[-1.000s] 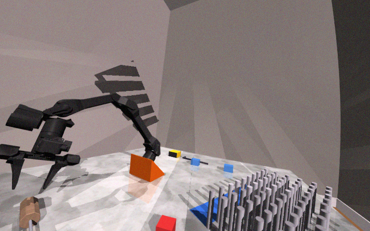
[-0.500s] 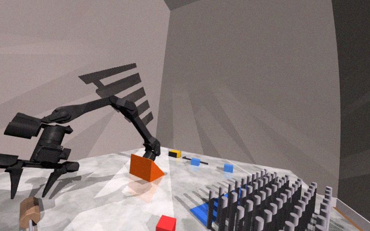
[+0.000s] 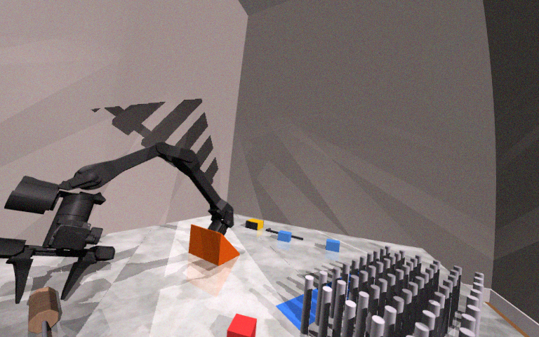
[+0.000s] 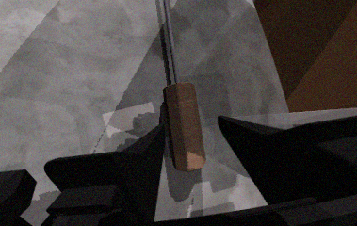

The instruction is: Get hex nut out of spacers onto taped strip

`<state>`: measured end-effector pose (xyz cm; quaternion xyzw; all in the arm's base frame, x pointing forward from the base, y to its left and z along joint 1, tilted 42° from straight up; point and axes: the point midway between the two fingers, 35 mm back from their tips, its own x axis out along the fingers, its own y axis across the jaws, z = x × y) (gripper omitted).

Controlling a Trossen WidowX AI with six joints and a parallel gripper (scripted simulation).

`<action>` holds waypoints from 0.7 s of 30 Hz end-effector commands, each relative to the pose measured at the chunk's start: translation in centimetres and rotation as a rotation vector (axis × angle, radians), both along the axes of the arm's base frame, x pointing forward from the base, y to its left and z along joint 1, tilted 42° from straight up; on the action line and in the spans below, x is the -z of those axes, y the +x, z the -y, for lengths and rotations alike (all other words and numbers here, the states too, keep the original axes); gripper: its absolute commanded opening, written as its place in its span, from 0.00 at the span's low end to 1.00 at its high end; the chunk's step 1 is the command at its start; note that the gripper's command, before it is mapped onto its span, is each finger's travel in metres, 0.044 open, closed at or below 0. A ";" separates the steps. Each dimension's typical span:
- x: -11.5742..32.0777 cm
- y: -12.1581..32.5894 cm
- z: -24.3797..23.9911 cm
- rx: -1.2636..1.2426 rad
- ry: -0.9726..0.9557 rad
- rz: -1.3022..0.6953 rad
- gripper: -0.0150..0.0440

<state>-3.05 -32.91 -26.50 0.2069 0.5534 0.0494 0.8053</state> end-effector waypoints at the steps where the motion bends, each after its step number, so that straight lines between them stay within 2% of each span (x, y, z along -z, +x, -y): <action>1: 0.6 0.0 -0.8 -0.006 0.007 0.000 0.73; 7: 1.1 0.0 -1.3 -0.006 0.007 -0.001 0.73; 9: 1.1 0.0 -1.3 -0.006 0.007 -0.001 0.64; 20: 1.1 0.0 -1.3 -0.006 0.007 -0.001 0.52; 21: 1.1 0.0 -1.2 -0.006 0.007 -0.001 0.47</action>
